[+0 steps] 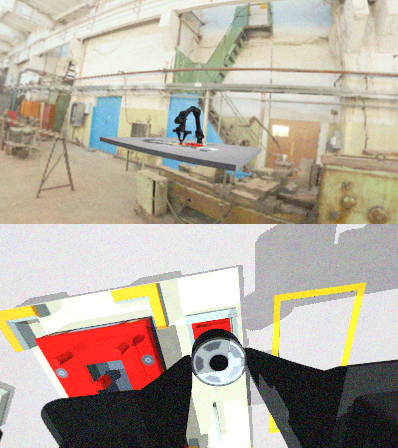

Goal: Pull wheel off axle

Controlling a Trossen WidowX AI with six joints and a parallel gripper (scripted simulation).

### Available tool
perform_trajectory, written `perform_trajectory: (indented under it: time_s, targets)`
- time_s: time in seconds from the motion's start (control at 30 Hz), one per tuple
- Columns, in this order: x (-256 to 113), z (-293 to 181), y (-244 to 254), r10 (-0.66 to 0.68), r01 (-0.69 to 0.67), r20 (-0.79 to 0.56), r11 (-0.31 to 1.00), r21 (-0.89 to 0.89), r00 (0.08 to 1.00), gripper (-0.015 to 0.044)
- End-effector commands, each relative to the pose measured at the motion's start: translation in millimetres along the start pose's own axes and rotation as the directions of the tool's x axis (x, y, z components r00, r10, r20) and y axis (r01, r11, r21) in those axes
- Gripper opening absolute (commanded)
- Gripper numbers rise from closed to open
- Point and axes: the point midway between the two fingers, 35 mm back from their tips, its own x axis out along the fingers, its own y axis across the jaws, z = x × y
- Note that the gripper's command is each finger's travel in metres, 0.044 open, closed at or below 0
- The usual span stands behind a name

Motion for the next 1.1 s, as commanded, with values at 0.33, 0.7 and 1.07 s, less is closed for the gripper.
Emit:
perform_trajectory:
  time_s: [0.33,0.7,1.07]
  targets:
    - [-9.5,1.0,0.1,-0.003,0.003,0.009,1.0,-0.001,1.0,0.0]
    - [-13.1,0.9,0.2,-0.004,0.004,0.009,1.0,-0.001,1.0,0.0]
    - [-16.7,0.8,0.2,-0.004,0.004,0.009,1.0,-0.001,1.0,0.0]
